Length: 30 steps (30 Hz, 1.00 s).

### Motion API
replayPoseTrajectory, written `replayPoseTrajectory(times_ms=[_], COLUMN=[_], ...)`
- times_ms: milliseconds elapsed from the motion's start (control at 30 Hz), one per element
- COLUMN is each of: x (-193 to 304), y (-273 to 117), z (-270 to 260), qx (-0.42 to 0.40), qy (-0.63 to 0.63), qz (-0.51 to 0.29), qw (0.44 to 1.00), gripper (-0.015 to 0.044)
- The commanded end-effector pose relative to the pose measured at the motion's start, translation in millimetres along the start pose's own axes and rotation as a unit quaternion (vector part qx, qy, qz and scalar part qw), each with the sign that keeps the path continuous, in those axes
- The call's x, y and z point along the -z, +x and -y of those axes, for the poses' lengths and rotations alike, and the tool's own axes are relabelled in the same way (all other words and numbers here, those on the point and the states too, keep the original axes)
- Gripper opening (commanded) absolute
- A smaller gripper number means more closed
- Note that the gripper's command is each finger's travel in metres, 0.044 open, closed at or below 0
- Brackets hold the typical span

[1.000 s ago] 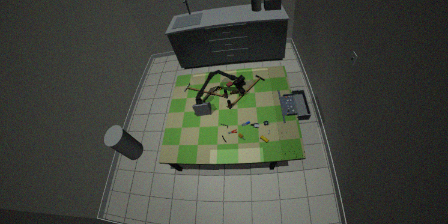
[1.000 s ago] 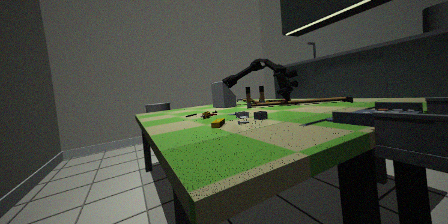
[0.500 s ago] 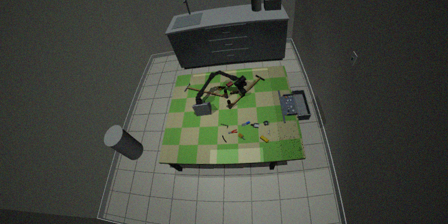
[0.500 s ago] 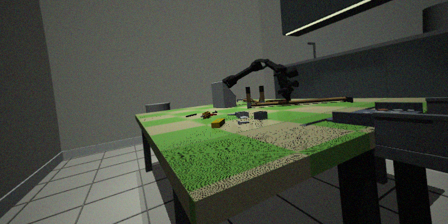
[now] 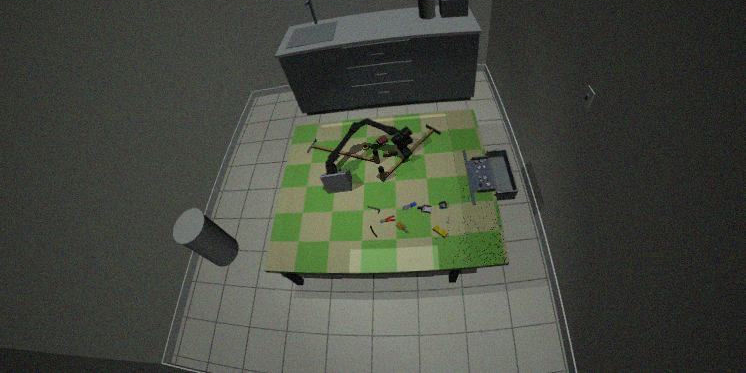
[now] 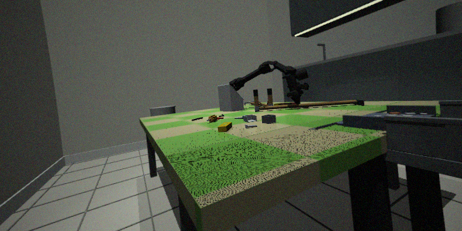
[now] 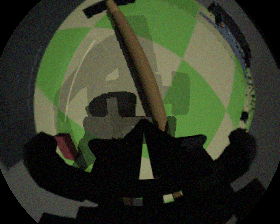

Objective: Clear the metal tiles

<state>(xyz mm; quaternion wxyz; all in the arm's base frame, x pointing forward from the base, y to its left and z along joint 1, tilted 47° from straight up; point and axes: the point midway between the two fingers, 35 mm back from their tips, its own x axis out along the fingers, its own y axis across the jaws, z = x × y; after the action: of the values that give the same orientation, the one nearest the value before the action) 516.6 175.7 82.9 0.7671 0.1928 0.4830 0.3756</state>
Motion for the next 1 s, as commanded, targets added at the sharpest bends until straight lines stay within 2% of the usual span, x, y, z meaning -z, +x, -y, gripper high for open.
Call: replayPoseTrajectory(times_ms=[0,967], x=[1.7,-7.3], y=[4.4,6.4], z=[5.6,32.6], qx=[-0.003,-0.002], qy=[0.002,0.002], qz=[-0.005,-0.005], qw=[1.0,1.0], gripper=[0.0,0.0])
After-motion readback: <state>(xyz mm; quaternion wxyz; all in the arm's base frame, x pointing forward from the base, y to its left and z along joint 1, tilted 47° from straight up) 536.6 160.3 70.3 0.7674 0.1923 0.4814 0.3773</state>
